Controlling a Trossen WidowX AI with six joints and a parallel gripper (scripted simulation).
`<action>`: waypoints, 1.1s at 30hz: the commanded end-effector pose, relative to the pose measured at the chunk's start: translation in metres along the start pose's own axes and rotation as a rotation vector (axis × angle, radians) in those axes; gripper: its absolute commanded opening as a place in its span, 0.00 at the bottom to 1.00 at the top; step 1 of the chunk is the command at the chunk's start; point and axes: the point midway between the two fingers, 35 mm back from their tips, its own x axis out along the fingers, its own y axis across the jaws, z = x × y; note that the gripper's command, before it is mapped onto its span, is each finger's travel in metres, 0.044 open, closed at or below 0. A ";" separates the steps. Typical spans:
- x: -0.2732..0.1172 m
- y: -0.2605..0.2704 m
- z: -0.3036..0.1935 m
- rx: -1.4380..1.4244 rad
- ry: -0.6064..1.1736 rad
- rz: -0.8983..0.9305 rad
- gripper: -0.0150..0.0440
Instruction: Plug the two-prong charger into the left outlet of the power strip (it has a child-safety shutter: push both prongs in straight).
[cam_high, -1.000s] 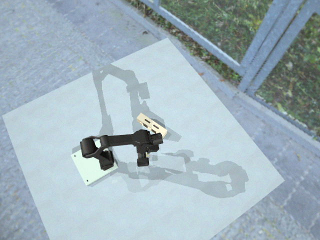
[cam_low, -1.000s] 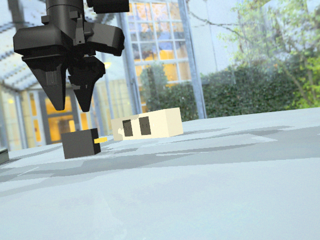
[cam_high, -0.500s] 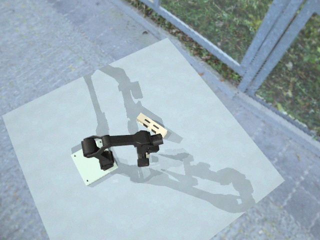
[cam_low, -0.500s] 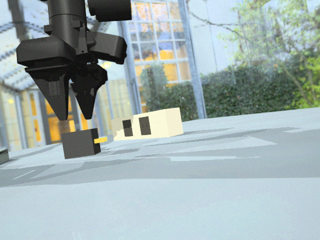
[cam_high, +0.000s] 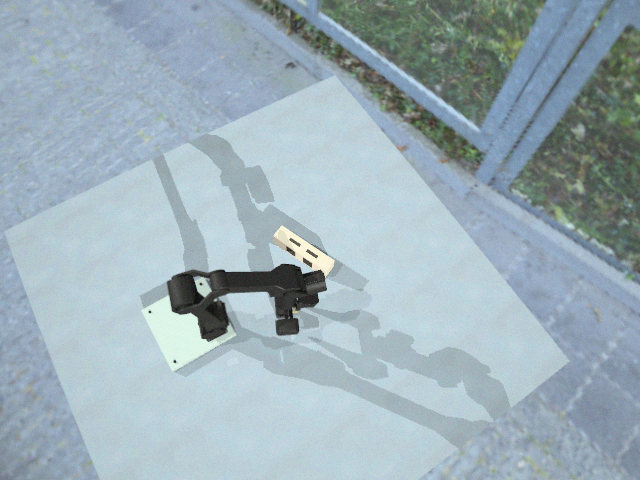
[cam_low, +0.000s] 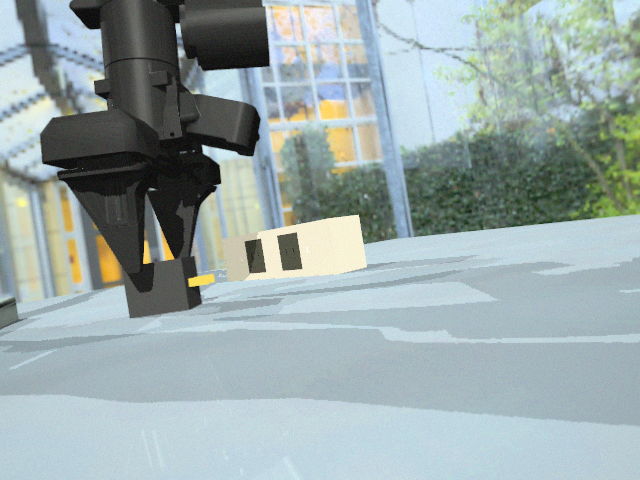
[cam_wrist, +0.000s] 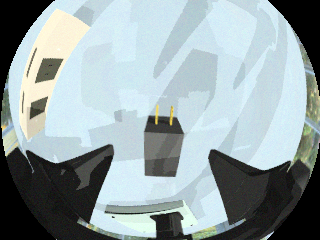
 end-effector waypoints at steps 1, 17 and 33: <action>0.011 0.000 -0.002 0.000 0.016 0.002 1.00; 0.028 0.000 -0.002 0.000 0.016 0.002 1.00; 0.024 0.000 0.000 0.003 0.004 -0.001 0.43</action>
